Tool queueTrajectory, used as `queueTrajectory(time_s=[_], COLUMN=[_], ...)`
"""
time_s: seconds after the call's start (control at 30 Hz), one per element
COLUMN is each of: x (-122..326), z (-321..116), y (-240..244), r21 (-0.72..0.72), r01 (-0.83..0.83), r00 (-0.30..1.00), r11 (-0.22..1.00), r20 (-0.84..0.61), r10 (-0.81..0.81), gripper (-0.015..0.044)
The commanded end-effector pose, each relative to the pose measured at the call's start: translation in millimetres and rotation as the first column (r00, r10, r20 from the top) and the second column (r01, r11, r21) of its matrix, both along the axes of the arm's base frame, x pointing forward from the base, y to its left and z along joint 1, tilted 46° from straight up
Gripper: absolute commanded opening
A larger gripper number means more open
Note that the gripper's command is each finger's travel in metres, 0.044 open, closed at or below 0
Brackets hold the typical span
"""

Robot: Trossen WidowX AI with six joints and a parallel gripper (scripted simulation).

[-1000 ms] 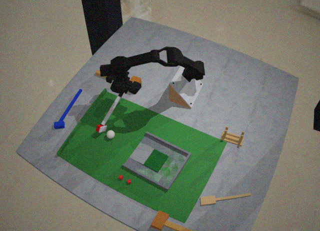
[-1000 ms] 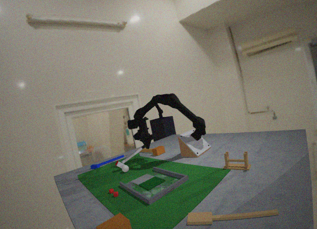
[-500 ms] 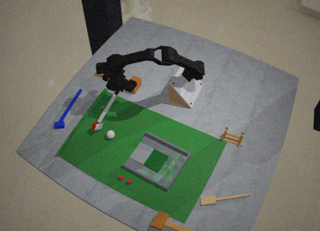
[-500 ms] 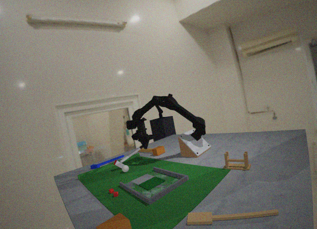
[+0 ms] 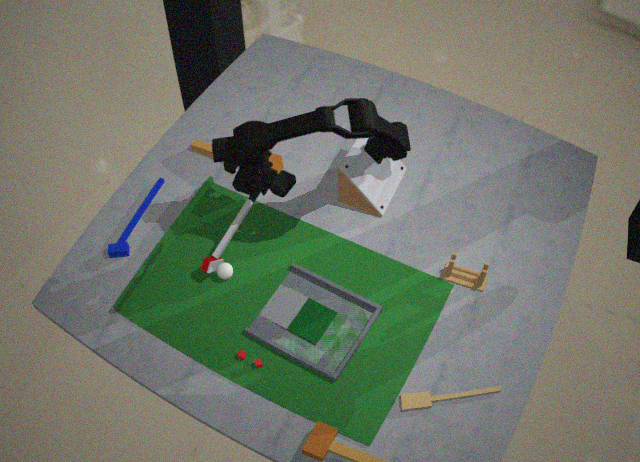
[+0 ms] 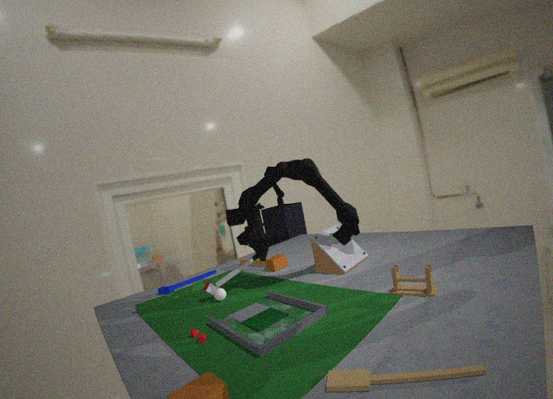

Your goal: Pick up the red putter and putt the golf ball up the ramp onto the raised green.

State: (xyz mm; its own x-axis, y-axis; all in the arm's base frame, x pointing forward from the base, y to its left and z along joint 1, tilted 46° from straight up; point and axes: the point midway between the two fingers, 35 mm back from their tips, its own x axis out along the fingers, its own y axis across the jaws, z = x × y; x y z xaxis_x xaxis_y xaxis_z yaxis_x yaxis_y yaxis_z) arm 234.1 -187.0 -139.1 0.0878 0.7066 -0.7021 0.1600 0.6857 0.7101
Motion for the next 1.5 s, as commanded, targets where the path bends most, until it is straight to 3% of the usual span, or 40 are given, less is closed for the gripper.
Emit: queueTrajectory(time_s=[0.0, 0.23, 0.6, 1.47], x=[6.0, 5.5, -0.3, -1.4], z=[33.9, 47.2, 86.4, 81.0], y=[32.0, 44.4, 4.4, 10.1], r21=[-0.001, 0.000, -0.001, 0.009], r01=[0.003, 0.003, 0.003, 0.005], r00=[1.000, 1.000, 1.000, 1.000], r11=[1.000, 1.000, 1.000, 1.000], r20=[0.014, 0.015, 0.013, 0.003], r10=[-0.003, -0.003, -0.003, -0.005], gripper=[0.0000, 0.0000, 0.0000, 0.0000])
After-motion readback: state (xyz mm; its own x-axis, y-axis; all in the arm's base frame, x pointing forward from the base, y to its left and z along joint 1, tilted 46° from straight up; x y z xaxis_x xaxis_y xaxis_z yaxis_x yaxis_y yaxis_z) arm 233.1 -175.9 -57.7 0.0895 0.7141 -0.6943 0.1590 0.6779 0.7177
